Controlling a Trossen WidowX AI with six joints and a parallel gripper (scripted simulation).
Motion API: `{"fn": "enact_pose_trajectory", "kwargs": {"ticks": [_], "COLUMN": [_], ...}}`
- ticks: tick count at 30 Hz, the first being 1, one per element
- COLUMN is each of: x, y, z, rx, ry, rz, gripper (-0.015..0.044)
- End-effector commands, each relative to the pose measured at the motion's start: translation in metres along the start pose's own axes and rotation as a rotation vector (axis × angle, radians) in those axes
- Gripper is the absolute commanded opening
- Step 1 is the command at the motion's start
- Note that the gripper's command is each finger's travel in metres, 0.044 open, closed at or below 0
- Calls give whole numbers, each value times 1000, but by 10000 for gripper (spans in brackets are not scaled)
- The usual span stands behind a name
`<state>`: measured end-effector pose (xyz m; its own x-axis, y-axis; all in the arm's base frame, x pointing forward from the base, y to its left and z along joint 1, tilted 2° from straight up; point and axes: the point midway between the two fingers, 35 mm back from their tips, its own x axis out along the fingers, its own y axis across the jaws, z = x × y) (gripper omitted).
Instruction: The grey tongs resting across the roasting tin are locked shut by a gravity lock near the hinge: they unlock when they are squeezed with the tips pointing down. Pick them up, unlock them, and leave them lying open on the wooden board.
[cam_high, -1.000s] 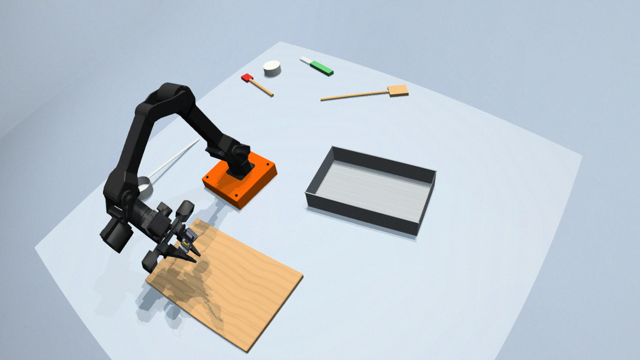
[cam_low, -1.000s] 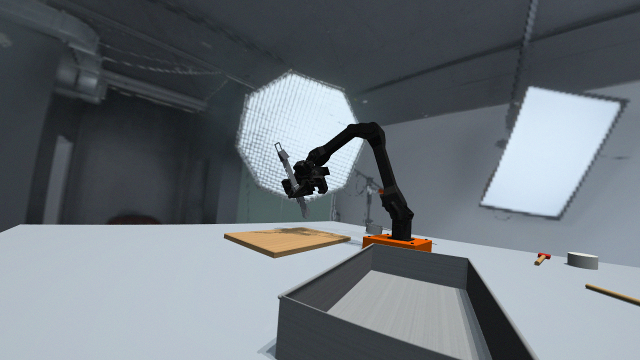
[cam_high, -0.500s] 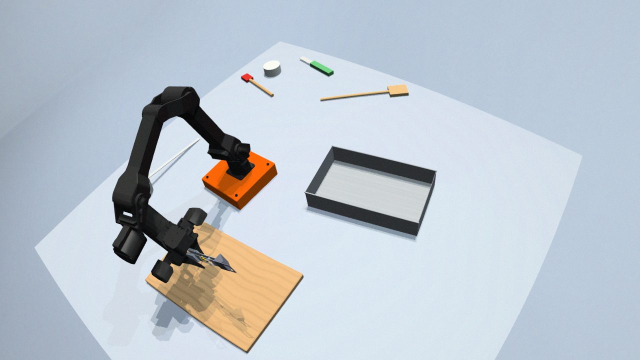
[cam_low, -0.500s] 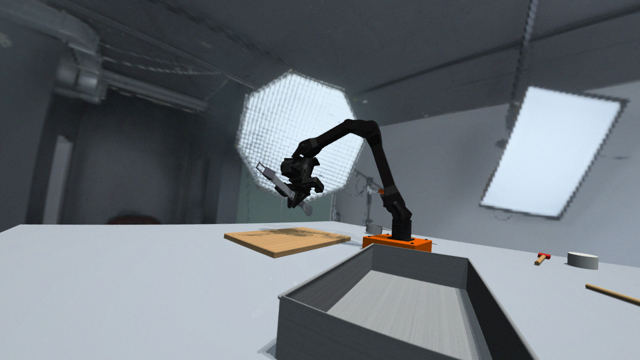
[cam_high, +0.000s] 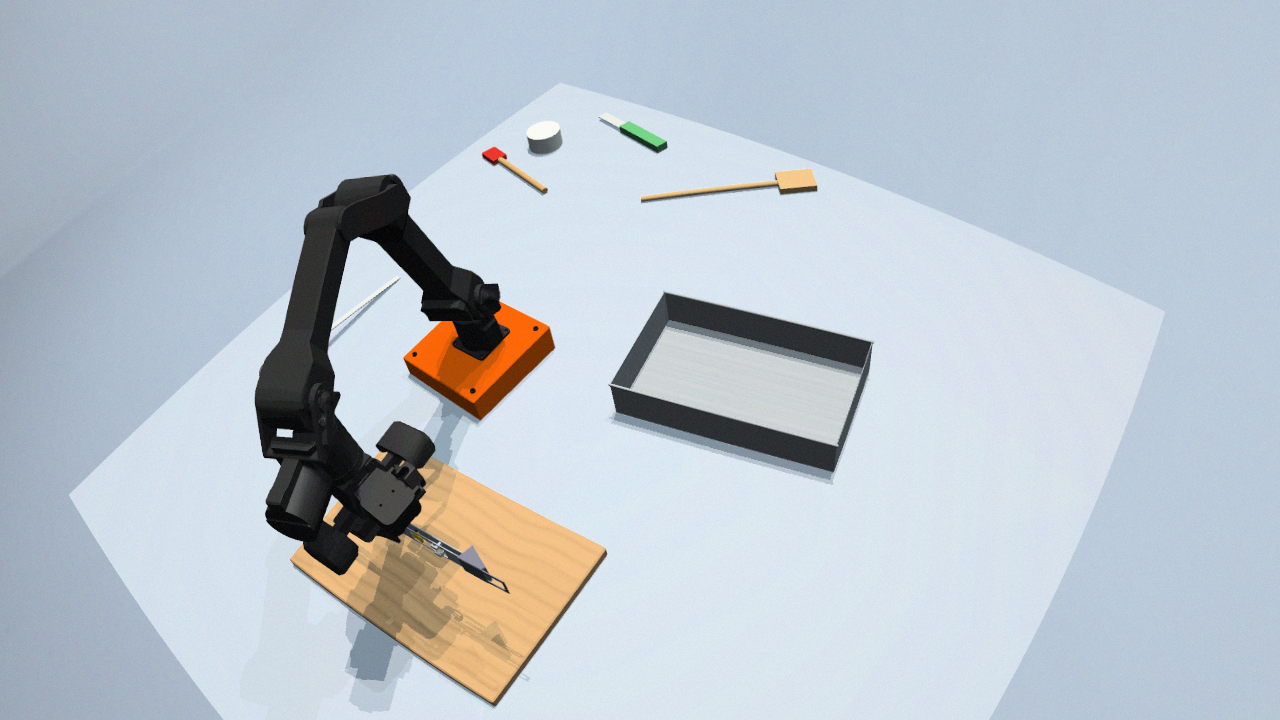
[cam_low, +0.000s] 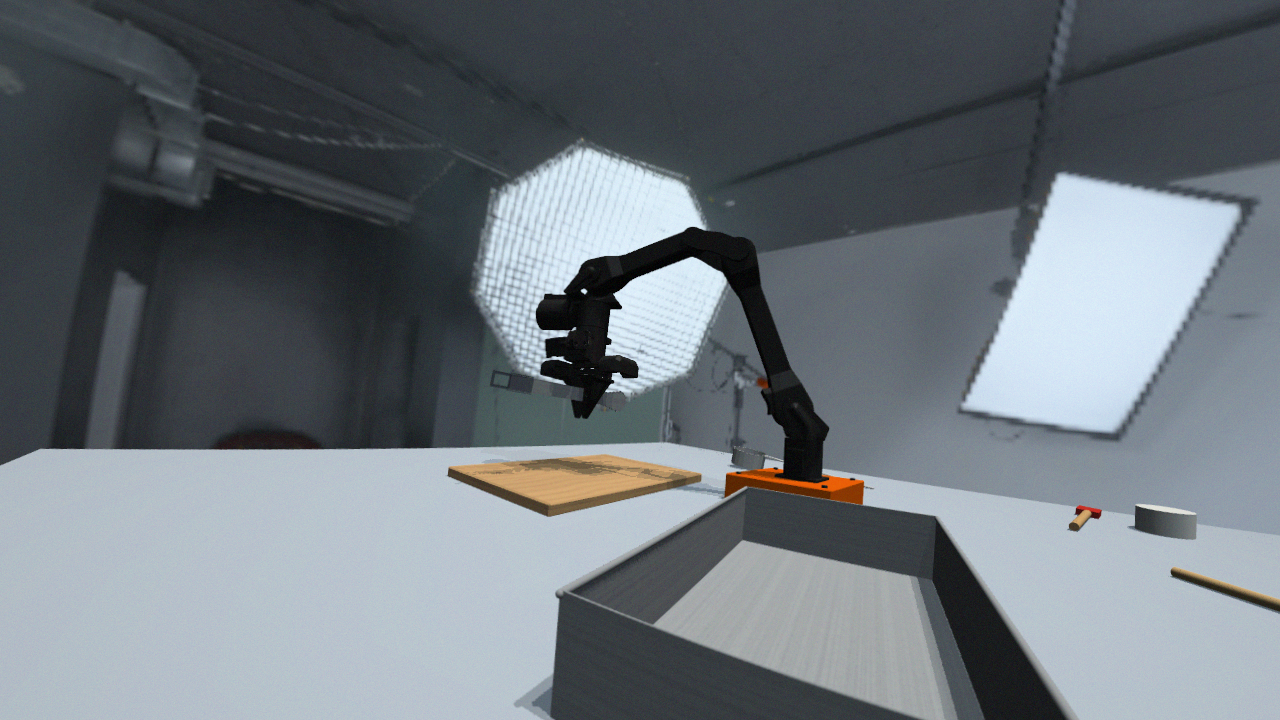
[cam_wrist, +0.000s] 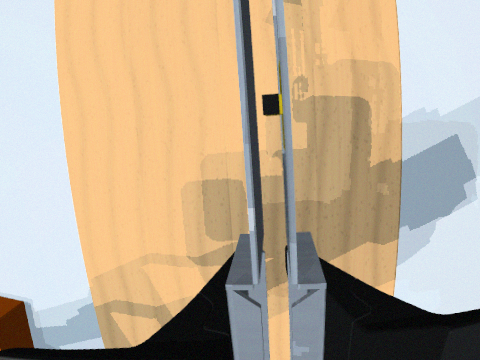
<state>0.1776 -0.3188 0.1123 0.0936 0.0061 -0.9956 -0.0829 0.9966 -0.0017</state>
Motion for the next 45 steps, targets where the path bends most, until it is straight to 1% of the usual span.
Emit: {"fn": "enact_pose_trajectory", "kwargs": {"ticks": [1,15,45], "x": [-7,-4,44], "y": [-4,-5,-9], "z": [2,2,-2], "rx": [12,12,13], "ry": [103,107,106], "rz": [-59,-62,-61], "gripper": [-150,-150,-150]}}
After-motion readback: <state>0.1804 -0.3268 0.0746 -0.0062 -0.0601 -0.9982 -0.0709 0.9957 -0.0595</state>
